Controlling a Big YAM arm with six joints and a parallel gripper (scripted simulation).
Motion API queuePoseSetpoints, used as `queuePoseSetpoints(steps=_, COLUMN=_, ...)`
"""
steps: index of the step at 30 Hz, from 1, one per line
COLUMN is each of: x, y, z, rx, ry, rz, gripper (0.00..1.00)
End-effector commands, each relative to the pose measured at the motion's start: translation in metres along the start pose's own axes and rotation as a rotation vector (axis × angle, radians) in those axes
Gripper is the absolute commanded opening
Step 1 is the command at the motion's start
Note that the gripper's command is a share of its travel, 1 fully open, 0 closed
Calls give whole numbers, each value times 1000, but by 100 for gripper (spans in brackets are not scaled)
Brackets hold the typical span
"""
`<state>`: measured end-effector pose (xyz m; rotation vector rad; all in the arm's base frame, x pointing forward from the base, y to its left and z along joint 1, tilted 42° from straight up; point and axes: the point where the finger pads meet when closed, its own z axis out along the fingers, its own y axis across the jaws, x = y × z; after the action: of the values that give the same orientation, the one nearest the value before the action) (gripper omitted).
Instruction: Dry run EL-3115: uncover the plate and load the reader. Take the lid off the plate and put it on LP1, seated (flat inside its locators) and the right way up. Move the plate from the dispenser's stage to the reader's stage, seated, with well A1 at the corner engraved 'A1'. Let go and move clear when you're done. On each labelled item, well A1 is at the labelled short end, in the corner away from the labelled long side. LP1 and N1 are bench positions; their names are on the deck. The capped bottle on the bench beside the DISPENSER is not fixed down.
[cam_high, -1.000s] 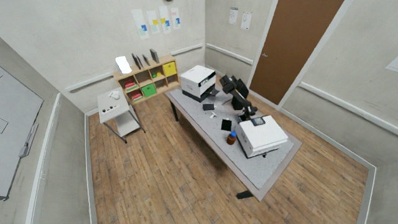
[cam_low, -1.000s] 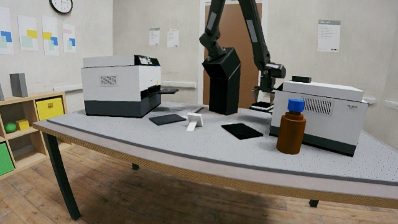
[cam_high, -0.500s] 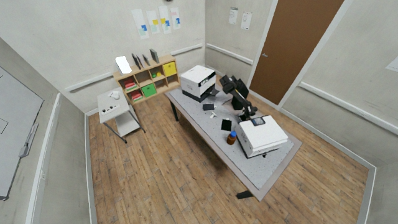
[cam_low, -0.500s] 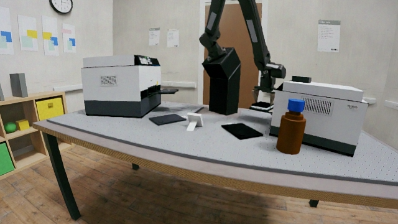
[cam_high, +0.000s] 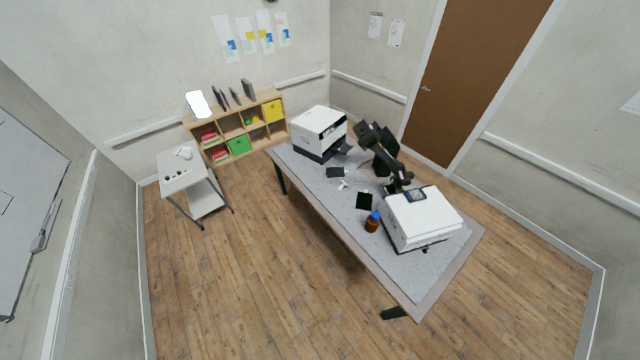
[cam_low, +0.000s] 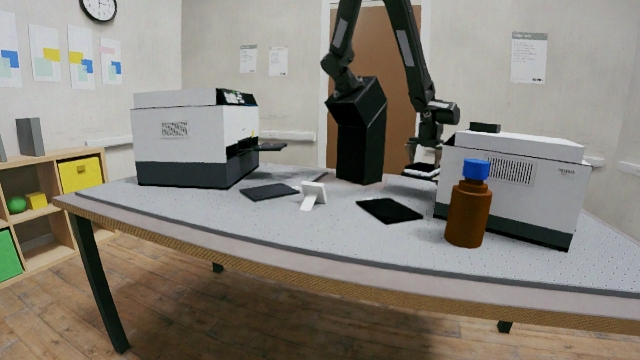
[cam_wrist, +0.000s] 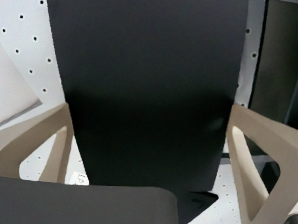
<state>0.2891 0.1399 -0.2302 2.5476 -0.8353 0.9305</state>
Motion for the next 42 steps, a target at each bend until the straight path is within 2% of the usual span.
queuePoseSetpoints(steps=1, x=1, y=1, z=-7, rx=4, ry=0, rz=1, gripper=85)
queuePoseSetpoints(steps=9, x=-3, y=-1, z=-12, rx=12, ry=1, rz=-13, gripper=85)
queuePoseSetpoints(steps=15, x=1, y=3, z=-10, rx=-1, ry=-1, rz=-1, gripper=85)
queuePoseSetpoints(steps=21, x=-1, y=-3, z=-16, rx=17, ry=1, rz=1, gripper=85)
queuePoseSetpoints(steps=31, x=-3, y=3, z=-20, rx=5, ry=-1, rz=-12, gripper=85)
queuePoseSetpoints(steps=36, x=-2, y=-9, z=-23, rx=24, ry=0, rz=2, gripper=85)
queuePoseSetpoints(steps=42, x=-3, y=-6, z=-28, rx=20, ry=-2, rz=0, gripper=85)
